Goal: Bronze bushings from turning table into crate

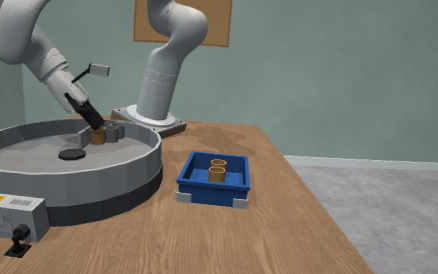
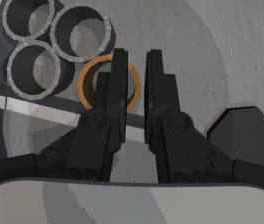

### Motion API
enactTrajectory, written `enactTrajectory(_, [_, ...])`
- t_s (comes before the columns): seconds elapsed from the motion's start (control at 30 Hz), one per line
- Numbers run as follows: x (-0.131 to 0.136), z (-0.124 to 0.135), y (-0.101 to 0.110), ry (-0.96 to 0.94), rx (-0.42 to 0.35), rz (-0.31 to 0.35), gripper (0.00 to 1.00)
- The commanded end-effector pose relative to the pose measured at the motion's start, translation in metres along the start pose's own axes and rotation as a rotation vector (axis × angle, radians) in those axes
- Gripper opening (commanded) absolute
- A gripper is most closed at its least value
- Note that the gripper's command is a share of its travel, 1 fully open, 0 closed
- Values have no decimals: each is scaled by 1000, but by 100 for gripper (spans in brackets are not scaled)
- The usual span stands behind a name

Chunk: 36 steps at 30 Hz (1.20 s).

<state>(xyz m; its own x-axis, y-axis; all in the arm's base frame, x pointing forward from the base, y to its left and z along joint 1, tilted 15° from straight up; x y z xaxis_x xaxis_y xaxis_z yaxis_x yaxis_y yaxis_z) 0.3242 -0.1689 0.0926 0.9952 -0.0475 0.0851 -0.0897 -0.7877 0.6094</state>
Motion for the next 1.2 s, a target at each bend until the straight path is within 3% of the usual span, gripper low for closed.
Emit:
enactTrajectory(0.0, [0, 0, 1, 1, -1, 1, 10])
enactTrajectory(0.73, [1, 8, -9, 1, -1, 1, 10])
enactTrajectory(0.77, [1, 8, -9, 1, -1, 1, 0])
enactTrajectory(1.17, [1, 8, -9, 1, -1, 1, 0])
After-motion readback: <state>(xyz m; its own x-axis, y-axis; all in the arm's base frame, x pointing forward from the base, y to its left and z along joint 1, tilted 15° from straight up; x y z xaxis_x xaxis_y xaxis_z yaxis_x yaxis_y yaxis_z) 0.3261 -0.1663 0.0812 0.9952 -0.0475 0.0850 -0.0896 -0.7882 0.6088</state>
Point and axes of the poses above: the point where the finger pads meet when closed, its own y axis back along the fingers, its own x axis across the jaws, z = x × y, the point moved 2 cm from there along y, back along the fingers, and after that the axes turned 6 degrees about -y, right-handed, at the moved point
